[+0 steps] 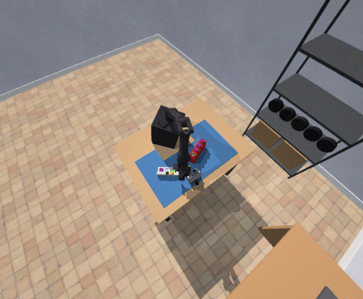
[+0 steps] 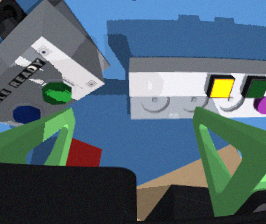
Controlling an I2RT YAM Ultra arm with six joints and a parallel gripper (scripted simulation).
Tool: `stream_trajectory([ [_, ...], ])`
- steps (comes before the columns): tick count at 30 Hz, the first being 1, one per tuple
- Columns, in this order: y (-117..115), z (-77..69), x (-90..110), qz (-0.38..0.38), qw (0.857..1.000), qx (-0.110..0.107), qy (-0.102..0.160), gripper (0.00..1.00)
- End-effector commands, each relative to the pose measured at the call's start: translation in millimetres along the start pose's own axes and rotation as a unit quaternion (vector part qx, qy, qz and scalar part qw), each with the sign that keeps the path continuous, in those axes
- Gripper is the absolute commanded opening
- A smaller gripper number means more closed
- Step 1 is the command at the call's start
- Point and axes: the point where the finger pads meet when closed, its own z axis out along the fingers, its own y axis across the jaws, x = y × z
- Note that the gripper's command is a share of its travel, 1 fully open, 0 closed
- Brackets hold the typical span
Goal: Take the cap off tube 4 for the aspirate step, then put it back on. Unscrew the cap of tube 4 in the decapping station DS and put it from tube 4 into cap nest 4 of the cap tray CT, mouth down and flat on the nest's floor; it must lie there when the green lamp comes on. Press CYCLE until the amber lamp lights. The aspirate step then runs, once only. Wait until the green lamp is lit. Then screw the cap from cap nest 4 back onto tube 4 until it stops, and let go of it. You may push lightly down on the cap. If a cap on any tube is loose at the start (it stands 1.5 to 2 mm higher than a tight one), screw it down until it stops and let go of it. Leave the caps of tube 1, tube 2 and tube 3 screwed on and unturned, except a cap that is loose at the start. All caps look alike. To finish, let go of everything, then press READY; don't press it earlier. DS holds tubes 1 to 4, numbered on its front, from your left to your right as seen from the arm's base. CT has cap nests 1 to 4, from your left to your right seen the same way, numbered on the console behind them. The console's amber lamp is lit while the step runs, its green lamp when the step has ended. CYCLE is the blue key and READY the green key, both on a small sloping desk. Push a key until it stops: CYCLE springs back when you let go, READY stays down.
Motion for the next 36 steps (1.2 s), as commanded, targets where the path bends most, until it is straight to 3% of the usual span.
stream_trajectory([
  [1,-24,-0.4,-10,-0.004,1.0,-0.003,-0.01,1.0],
  [10,-98,7.2,-24,-0.004,1.0,-0.002,-0.01,1.0],
  [13,-105,7.9,-26,-0.004,1.0,-0.002,-0.01,1.0],
  [36,-105,8.0,-26,-0.004,1.0,-0.002,-0.01,1.0],
])
